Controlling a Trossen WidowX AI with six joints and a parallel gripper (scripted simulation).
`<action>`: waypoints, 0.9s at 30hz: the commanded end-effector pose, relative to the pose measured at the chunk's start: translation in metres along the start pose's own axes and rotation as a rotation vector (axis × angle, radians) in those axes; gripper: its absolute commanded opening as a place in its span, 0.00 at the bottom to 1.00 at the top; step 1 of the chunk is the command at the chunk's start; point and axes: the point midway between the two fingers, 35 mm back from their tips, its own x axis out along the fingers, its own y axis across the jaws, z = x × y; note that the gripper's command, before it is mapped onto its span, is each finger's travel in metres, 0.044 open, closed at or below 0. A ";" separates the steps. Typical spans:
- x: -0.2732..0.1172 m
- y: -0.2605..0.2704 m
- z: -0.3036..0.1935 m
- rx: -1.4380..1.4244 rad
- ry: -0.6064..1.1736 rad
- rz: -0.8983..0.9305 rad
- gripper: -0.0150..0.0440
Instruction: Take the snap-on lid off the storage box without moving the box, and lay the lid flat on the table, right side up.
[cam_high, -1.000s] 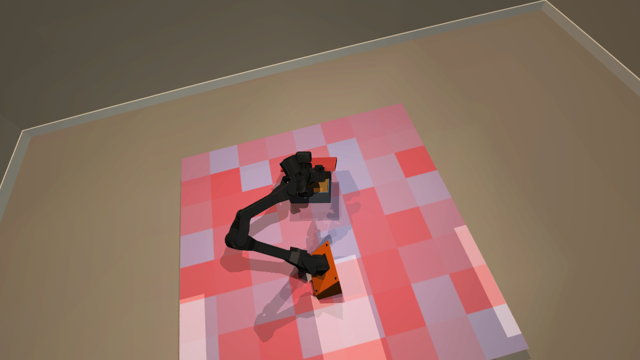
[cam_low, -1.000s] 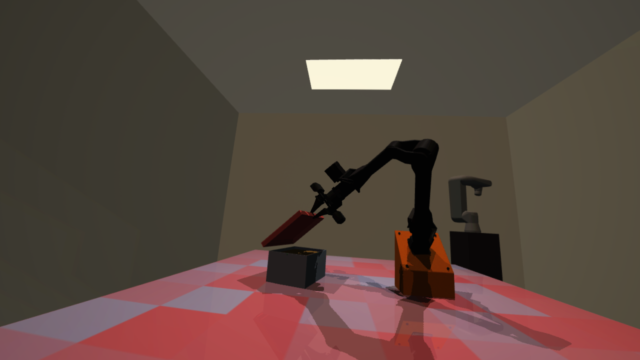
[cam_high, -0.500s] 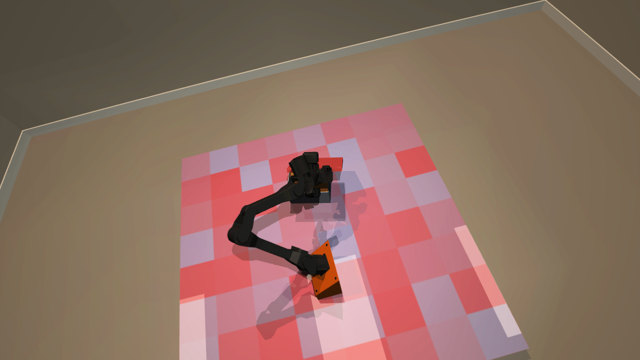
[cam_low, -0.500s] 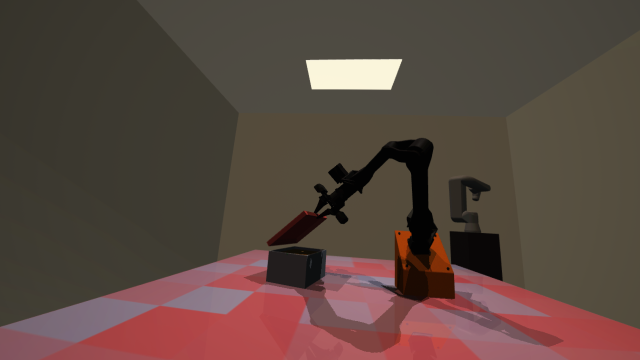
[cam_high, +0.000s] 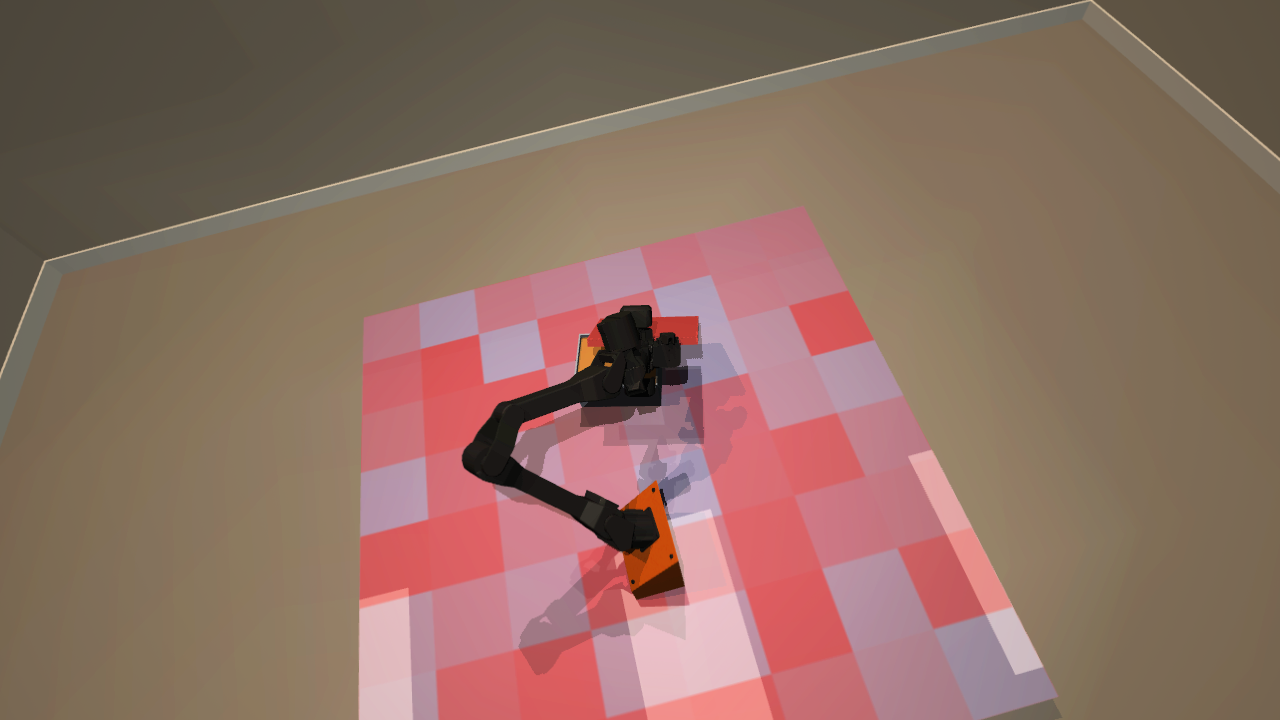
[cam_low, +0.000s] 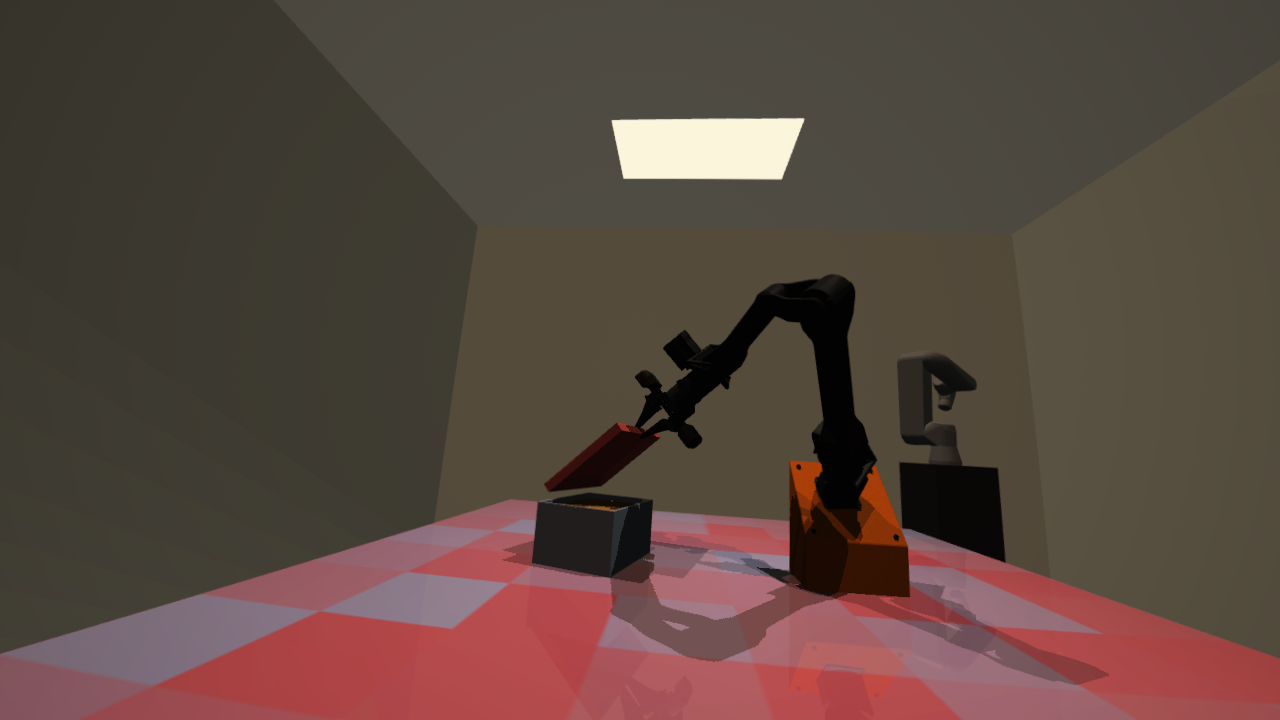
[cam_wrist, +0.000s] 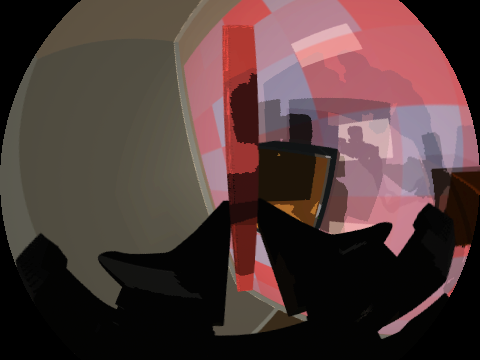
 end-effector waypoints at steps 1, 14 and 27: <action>-0.002 0.002 0.008 -0.010 0.003 0.009 0.25; -0.005 0.000 0.034 -0.011 0.002 0.009 0.25; -0.008 -0.002 0.060 -0.013 0.001 0.010 0.25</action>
